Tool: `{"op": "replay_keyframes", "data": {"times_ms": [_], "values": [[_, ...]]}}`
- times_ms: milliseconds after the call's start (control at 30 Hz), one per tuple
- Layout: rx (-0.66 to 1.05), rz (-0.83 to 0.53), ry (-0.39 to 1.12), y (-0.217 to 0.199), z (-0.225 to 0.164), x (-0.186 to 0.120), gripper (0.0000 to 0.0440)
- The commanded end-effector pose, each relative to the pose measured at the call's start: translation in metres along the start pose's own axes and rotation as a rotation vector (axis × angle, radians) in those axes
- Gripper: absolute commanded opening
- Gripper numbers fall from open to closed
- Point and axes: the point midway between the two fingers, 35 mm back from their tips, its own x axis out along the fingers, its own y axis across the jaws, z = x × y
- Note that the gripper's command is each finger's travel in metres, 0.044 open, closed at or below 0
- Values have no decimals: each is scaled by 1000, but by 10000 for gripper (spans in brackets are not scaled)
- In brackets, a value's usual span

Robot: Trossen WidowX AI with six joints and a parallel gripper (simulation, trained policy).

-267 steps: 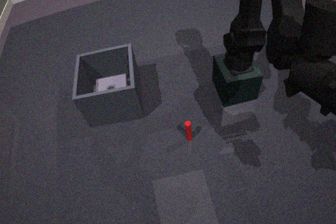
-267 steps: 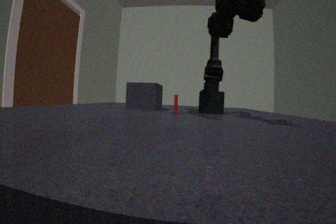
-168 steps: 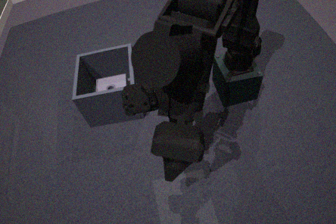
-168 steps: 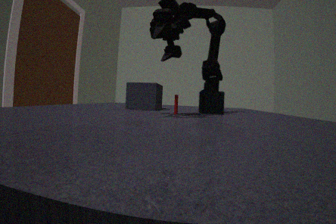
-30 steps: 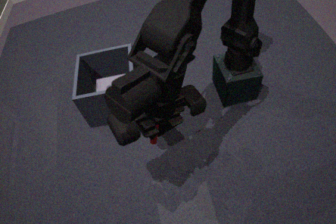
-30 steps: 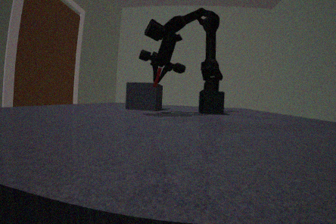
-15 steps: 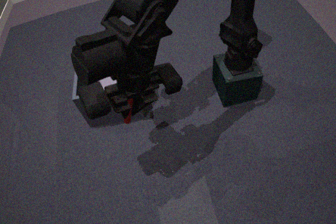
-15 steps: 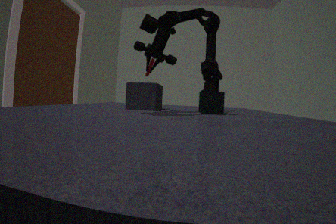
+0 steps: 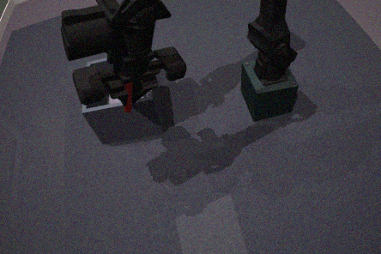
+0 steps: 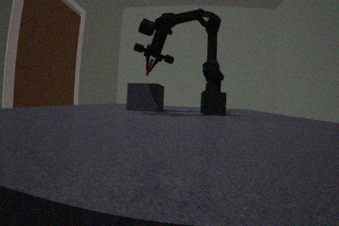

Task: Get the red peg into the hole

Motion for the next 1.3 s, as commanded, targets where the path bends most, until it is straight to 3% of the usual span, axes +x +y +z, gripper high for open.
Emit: {"op": "replay_keyframes", "data": {"times_ms": [0, 733, 1267], "values": [[3, -14, -12, 0, 13, 1, 0], [27, -116, 6, -8, 75, 24, 0], [56, -162, 50, -19, 100, 63, 0]]}}
